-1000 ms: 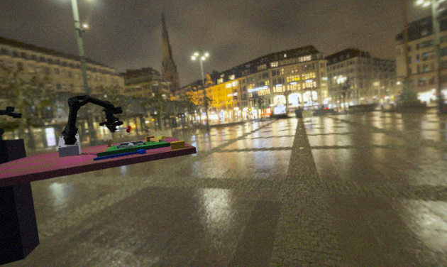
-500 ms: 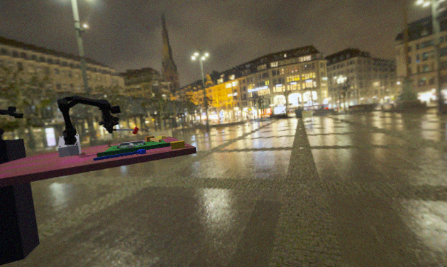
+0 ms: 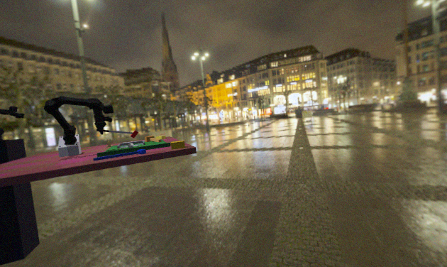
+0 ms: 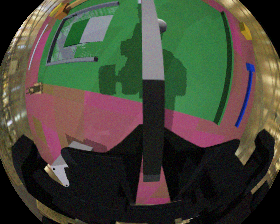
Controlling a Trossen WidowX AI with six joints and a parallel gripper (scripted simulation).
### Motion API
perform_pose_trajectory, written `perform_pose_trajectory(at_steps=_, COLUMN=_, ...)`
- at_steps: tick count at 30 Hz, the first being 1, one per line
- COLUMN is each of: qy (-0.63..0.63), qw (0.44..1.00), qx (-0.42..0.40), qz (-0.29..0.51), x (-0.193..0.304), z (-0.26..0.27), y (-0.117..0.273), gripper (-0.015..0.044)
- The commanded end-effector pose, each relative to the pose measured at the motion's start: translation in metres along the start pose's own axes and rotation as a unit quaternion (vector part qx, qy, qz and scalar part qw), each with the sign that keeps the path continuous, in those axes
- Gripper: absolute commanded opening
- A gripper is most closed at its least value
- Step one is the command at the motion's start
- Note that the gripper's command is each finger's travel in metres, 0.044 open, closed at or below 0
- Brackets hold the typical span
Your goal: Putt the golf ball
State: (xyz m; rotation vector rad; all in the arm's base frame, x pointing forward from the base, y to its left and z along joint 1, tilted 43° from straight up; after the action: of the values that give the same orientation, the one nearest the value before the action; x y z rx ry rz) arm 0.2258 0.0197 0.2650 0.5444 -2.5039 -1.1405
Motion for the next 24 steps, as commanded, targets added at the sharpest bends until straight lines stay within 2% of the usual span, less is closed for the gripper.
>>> perform_pose_trajectory(at_steps=1, qy=-0.062, qw=0.998, qx=0.017, qz=0.013, x=0.026, z=-0.013, y=0.004, gripper=0.0)
perform_pose_trajectory(at_steps=5, qy=-0.106, qw=0.994, qx=0.028, qz=0.023, x=0.045, z=-0.021, y=0.007, gripper=0.0)
perform_pose_trajectory(at_steps=11, qy=-0.109, qw=0.993, qx=0.028, qz=0.023, x=0.046, z=-0.022, y=0.006, gripper=0.0)
perform_pose_trajectory(at_steps=24, qy=-0.109, qw=0.993, qx=0.03, qz=0.023, x=0.048, z=-0.024, y=-0.032, gripper=0.0)
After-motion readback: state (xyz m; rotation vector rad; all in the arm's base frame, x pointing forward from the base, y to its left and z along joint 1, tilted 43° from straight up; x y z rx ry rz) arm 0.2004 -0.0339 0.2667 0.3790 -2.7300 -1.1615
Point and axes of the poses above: the point midway between the two fingers, 35 mm back from their tips, its own y axis back along the fingers, its own z axis across the jaws, x = y × z, the point moved 10 cm from there along y, back along the fingers, and after that the axes turned 9 degrees about y, right-handed, at the moved point
